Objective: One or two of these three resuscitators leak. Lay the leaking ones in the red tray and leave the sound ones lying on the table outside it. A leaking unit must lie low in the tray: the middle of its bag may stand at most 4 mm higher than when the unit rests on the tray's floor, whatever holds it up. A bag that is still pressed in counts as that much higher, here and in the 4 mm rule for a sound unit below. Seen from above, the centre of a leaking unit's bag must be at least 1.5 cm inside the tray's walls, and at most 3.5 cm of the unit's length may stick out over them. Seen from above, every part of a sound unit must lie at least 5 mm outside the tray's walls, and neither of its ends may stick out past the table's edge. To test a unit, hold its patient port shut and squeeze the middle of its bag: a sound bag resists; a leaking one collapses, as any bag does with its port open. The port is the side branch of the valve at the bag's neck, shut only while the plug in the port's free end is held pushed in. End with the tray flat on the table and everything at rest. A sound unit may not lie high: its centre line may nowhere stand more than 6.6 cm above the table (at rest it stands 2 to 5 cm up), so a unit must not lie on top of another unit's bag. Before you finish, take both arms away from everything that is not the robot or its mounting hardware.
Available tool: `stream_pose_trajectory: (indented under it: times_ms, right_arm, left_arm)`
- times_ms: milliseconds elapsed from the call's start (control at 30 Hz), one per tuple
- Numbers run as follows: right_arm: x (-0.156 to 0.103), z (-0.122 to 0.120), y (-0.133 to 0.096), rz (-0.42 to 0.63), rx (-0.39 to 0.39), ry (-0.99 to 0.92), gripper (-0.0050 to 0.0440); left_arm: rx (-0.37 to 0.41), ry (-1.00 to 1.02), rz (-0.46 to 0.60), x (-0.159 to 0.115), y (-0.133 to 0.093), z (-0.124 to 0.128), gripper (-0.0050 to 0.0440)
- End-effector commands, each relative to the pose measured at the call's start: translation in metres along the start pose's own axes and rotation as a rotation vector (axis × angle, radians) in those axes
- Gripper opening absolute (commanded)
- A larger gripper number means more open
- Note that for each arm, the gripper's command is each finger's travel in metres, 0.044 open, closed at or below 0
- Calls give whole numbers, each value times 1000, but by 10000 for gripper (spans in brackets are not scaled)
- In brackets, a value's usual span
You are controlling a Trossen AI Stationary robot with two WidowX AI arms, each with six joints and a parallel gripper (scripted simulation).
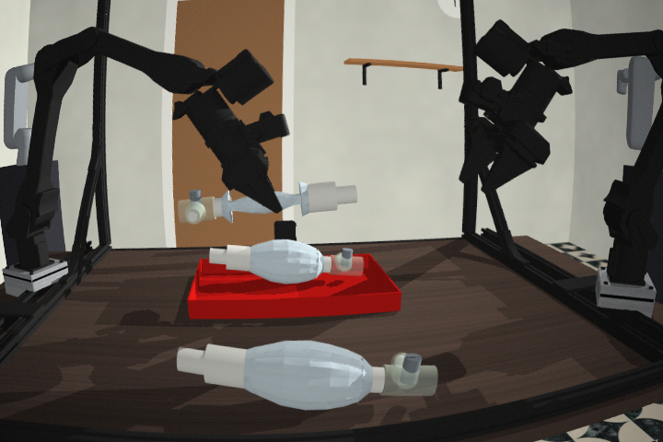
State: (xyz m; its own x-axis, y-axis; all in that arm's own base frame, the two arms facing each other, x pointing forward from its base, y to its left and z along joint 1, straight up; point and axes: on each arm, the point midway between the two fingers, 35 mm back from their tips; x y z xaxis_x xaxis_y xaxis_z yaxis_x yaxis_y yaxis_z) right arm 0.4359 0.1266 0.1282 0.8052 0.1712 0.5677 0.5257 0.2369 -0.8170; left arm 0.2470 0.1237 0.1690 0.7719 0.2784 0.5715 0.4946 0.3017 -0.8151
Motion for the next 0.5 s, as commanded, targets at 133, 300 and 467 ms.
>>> stream_pose_trajectory:
  times_ms: [133,300,467]
  right_arm:
    - [17,14,34,4,5,-8,0]
    - [-38,4,112,34,8,-9,0]
    - [-38,4,112,34,8,-9,0]
  left_arm:
    - [0,0,0,0,0,0,440]
    - [0,0,0,0,0,0,440]
    - [0,0,0,0,0,0,440]
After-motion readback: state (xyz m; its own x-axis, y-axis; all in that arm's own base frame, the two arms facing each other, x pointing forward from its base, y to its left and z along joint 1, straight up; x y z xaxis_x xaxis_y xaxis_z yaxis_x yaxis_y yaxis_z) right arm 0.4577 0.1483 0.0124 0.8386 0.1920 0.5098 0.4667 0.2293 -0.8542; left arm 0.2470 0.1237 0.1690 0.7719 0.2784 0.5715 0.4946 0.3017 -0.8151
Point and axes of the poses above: on each arm, the point midway between the two fingers, 35 mm back from their tips, its own y axis out along the fingers, its own z axis across the jaws, x = y × z, and after that the axes turned 10 degrees about y, right-handed
